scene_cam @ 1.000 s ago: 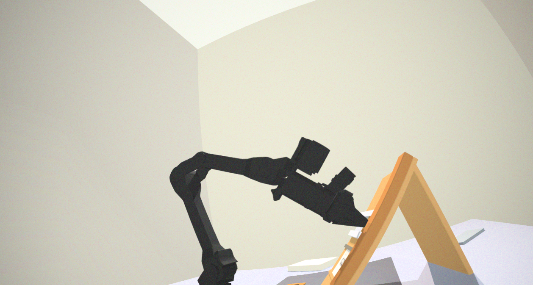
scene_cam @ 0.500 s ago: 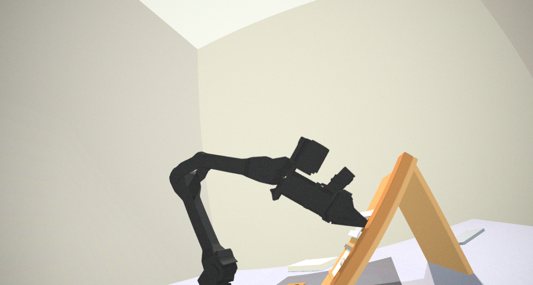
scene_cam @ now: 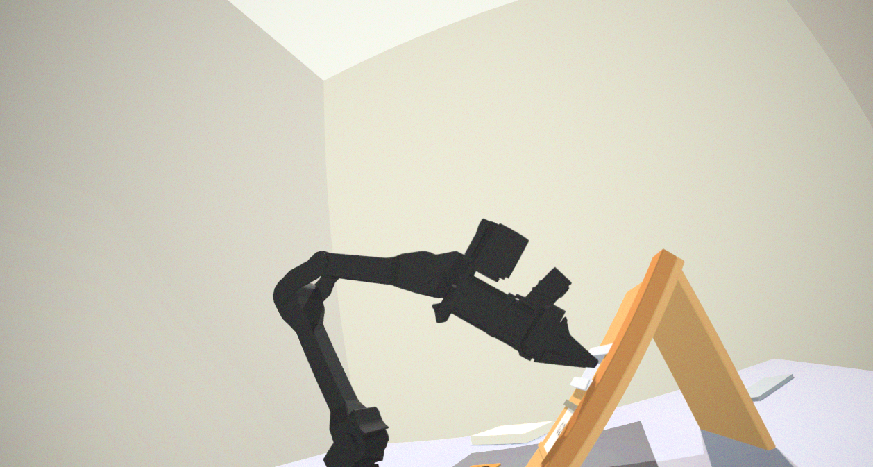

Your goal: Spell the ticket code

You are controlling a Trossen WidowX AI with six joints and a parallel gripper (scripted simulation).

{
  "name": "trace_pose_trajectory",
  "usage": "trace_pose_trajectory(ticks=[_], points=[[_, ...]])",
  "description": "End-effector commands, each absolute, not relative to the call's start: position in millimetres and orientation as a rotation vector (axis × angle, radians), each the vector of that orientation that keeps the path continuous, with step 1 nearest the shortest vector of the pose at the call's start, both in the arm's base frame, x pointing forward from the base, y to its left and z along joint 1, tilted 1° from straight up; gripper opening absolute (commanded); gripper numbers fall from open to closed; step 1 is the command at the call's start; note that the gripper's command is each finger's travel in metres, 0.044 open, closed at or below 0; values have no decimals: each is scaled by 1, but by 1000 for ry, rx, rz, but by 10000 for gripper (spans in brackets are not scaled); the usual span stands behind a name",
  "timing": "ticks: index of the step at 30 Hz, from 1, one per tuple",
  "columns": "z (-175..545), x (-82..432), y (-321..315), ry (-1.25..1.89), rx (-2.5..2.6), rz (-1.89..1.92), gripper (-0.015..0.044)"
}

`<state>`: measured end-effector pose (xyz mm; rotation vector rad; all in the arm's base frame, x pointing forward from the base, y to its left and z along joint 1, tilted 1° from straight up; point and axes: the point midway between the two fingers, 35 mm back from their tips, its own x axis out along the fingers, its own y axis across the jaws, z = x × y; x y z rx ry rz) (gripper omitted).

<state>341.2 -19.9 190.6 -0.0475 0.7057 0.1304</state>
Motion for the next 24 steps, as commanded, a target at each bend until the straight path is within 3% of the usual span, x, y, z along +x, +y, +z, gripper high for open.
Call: trace_pose_trajectory(ticks=[1, 24], points=[[193, 339, -20, 703, -49, 135, 295], [200, 327, -23, 704, -50, 135, 295]])
